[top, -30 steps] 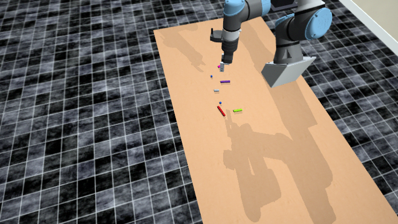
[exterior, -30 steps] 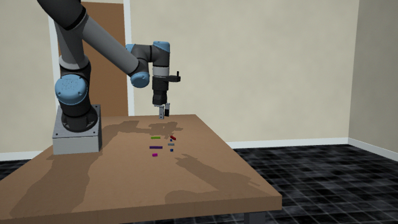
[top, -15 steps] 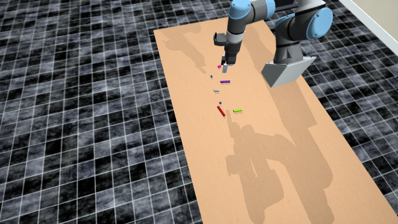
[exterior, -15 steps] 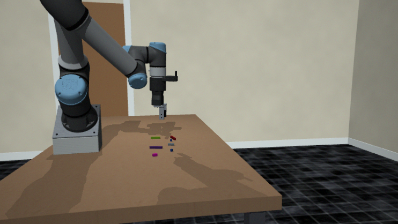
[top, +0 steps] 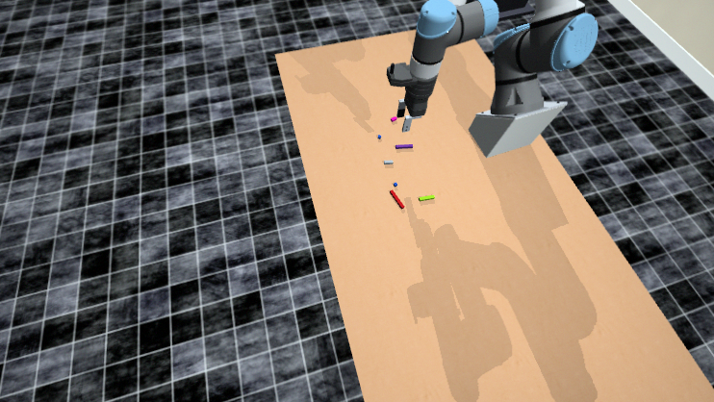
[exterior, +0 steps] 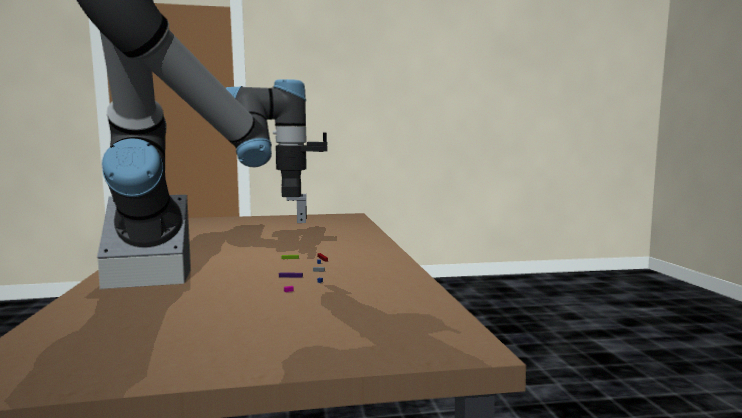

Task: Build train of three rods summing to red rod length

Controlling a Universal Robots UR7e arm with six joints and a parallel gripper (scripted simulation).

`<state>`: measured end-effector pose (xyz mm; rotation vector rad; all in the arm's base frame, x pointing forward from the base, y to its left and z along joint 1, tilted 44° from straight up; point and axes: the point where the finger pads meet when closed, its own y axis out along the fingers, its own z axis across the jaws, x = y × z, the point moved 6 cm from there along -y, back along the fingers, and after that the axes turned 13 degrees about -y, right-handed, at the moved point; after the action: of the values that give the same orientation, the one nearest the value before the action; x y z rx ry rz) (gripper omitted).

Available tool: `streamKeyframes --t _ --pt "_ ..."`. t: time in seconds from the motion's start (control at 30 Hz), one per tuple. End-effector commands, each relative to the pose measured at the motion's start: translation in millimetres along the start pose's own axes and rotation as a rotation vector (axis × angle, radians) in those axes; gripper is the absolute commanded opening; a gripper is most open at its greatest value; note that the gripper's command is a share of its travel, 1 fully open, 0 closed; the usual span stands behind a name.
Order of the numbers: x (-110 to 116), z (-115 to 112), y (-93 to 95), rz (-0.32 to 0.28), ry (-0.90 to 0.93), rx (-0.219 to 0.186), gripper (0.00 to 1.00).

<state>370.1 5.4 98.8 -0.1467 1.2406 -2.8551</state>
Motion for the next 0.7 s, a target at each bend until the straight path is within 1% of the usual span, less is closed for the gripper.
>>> streamKeyframes --t 0.0,0.67 --pt "0.6 -0.8 -0.1 0.004 -0.025 0.006 1.0" --pt "2.1 -2.7 0.3 0.007 -0.07 0.019 1.0"
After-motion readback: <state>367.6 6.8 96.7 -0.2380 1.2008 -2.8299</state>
